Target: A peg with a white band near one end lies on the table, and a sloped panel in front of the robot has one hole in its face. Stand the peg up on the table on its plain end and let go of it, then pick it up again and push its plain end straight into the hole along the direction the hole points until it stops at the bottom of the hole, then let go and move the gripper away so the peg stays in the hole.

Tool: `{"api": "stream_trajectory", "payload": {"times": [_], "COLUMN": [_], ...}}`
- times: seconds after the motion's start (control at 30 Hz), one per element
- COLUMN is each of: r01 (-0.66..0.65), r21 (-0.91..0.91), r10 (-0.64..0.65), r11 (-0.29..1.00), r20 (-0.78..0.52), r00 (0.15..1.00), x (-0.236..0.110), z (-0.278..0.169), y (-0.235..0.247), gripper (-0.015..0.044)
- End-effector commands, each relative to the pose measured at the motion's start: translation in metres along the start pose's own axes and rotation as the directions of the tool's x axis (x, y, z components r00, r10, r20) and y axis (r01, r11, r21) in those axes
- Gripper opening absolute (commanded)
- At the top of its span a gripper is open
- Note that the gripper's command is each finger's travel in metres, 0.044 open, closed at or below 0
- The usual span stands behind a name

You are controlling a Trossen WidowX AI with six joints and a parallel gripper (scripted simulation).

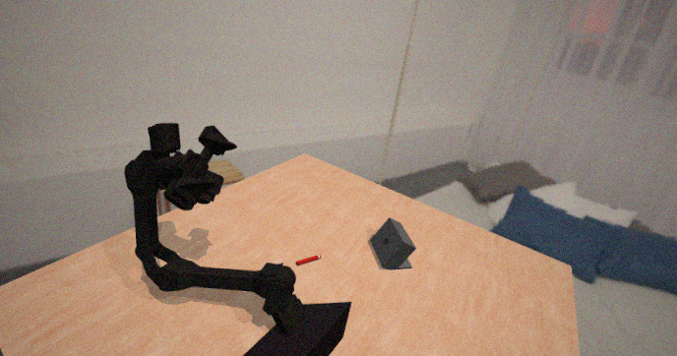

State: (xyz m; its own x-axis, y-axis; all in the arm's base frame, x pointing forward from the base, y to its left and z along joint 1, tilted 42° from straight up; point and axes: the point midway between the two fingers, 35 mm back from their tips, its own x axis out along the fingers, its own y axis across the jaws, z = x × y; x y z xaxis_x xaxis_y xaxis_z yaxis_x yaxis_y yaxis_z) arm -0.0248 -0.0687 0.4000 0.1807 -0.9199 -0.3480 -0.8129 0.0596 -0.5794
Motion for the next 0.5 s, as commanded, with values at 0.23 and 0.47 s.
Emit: {"api": "stream_trajectory", "payload": {"times": [0.23, 0.47], "r01": [-0.016, -0.085], "r21": [0.180, 0.287], "r10": [-0.027, -0.031], "r11": [0.983, 0.954], "r20": [0.231, 0.378], "r00": [0.972, 0.925], "x": [0.042, 0.063], "z": [0.032, 0.059], "y": [-0.033, -0.052], "gripper": [0.0440, 0.0440]}}
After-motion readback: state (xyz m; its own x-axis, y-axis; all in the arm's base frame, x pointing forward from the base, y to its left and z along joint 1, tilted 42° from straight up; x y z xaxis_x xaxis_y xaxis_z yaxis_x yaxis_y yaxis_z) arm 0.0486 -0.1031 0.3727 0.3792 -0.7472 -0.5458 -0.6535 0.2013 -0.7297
